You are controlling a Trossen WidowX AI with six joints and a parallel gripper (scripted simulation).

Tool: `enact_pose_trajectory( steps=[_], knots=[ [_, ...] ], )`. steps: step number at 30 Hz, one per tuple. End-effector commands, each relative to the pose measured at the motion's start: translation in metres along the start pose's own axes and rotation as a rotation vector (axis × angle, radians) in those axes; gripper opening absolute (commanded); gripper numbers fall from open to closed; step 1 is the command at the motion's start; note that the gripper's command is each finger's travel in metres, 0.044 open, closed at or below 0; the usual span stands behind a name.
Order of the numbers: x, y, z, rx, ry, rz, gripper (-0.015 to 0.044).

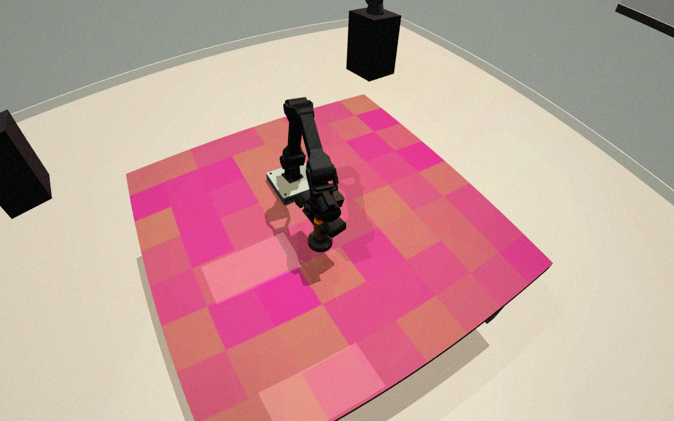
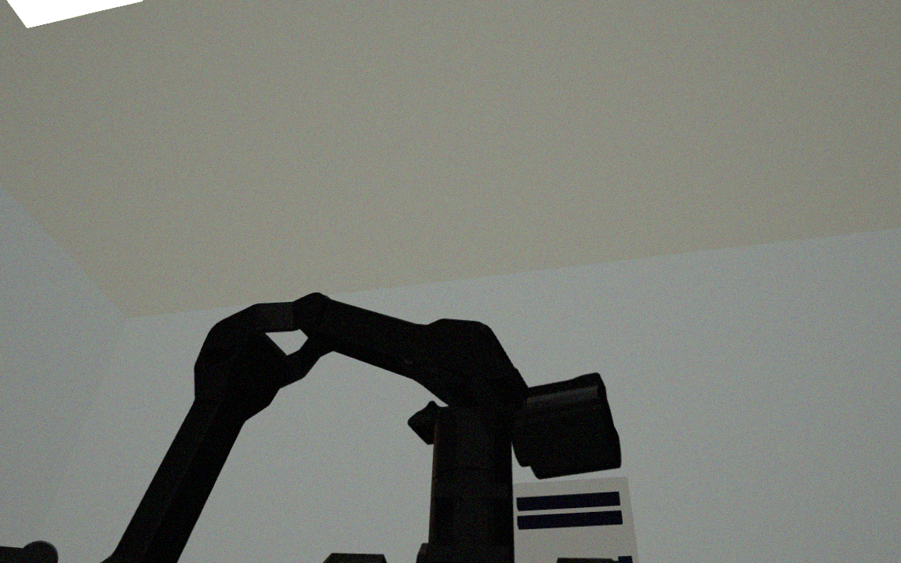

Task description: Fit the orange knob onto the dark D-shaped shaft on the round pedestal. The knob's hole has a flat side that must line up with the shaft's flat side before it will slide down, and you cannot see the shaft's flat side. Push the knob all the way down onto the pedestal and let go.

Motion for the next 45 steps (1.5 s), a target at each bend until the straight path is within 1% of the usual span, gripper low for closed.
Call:
enact_pose_trajectory(
  steps=[1, 9, 45],
  knots=[
    [-0.0004, -0.0005, 0.0037, 0.0, 0.001, 0.007, 0.0],
    [-0.0001, -0.0001, 0.0022, 0.0, 0.001, 0.216, 0.0],
    [0.0005, 0.001, 0.0016, 0.0, 0.001, 0.216, 0.0]
  ],
)
Point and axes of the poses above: the point midway between the two fingers, 35 mm back from their tips, its own z axis back along the fingers, its own y axis across the jaws, x = y × z, the point moved 7 cm from there along z, back along the fingers, and after that the axes turned 14 degrees about z, right-handed, at the moved point
